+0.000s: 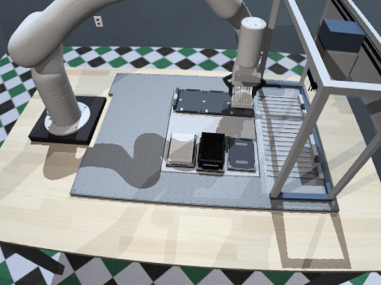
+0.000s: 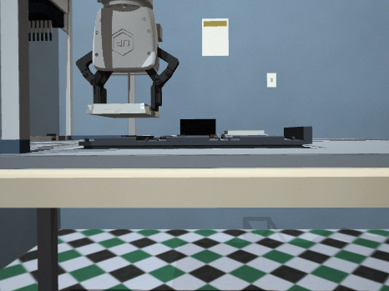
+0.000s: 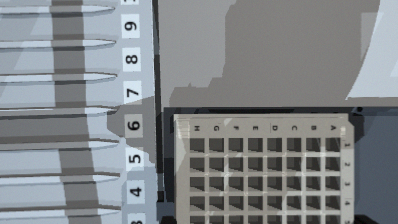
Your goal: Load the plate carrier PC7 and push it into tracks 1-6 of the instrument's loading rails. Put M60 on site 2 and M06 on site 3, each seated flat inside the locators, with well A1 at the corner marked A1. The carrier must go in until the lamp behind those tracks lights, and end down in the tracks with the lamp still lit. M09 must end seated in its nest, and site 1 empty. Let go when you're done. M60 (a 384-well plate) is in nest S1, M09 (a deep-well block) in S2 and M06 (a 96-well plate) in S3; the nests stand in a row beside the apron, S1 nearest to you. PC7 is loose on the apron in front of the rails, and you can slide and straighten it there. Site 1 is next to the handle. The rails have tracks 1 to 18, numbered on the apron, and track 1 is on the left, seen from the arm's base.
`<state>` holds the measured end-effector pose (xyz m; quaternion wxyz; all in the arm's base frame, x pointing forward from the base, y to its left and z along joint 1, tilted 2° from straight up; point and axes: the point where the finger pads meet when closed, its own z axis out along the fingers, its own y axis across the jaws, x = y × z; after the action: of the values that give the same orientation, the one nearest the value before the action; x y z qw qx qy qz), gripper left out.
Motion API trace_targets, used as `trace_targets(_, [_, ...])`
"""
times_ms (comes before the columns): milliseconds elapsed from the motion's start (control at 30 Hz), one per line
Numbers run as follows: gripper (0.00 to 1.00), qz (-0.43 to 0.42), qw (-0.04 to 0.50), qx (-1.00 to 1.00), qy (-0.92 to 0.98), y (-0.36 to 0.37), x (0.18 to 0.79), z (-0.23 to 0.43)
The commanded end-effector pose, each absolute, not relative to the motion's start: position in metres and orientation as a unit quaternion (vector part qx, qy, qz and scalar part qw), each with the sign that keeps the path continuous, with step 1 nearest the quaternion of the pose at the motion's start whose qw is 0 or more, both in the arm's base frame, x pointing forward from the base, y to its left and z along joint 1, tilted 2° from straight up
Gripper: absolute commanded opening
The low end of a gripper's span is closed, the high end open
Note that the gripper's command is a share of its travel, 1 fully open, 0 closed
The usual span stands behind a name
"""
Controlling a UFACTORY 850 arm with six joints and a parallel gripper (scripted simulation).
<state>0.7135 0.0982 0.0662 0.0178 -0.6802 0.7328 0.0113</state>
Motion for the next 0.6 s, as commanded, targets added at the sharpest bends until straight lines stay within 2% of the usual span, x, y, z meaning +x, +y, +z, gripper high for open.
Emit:
trace_targets(0, [0.00, 0.011, 0.019, -0.680, 0.733, 0.099, 0.715, 0.061])
trace_targets(567, [0.00, 0.011, 0.019, -0.680, 0.733, 0.099, 0.715, 0.042])
